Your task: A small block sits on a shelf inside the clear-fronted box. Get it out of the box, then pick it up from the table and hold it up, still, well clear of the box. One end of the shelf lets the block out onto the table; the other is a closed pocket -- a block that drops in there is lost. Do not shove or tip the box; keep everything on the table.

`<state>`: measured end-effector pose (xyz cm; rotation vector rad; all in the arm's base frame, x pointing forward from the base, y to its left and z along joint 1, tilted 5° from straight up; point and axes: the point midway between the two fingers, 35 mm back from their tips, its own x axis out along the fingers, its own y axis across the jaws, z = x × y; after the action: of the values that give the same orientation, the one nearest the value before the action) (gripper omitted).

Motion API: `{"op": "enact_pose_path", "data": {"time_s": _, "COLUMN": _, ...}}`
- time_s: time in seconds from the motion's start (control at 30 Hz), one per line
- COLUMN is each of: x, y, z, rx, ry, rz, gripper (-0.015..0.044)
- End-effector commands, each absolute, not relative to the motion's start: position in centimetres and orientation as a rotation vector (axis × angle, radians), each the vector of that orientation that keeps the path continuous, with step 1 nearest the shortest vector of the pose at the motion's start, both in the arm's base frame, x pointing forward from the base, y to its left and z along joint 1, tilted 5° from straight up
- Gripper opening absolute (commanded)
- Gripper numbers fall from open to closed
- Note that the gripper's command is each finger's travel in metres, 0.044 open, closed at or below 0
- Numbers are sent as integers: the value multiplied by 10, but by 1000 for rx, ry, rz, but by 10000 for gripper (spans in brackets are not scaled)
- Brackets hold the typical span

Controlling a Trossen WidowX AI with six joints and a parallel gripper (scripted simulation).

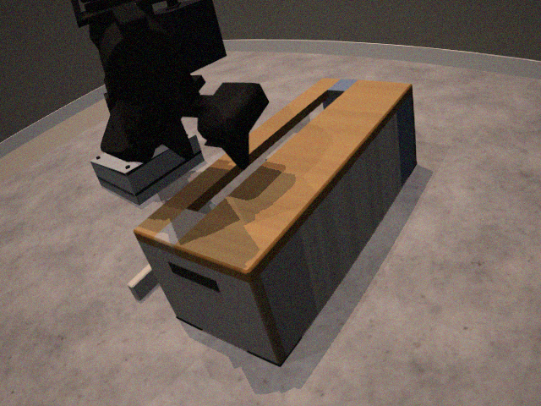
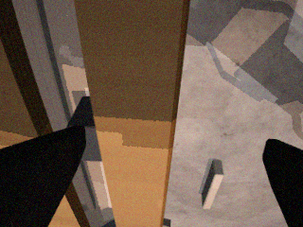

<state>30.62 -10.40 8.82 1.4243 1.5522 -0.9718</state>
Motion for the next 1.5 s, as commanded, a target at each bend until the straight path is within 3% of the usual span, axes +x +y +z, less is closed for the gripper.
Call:
{"op": "enact_pose_path", "data": {"time_s": 0.0, "x": 306, "y": -103, "z": 81, "rx": 1430, "ry": 1556, "rz": -972, "gripper": 400}}
{"op": "enact_pose_path", "data": {"time_s": 0.93, "x": 303, "y": -102, "z": 48, "rx": 1427, "ry": 1552, "rz": -974, "gripper": 400}}
{"op": "enact_pose_path", "data": {"time_s": 1.47, "x": 300, "y": -60, "z": 50, "rx": 1429, "ry": 1555, "rz": -973, "gripper": 400}}
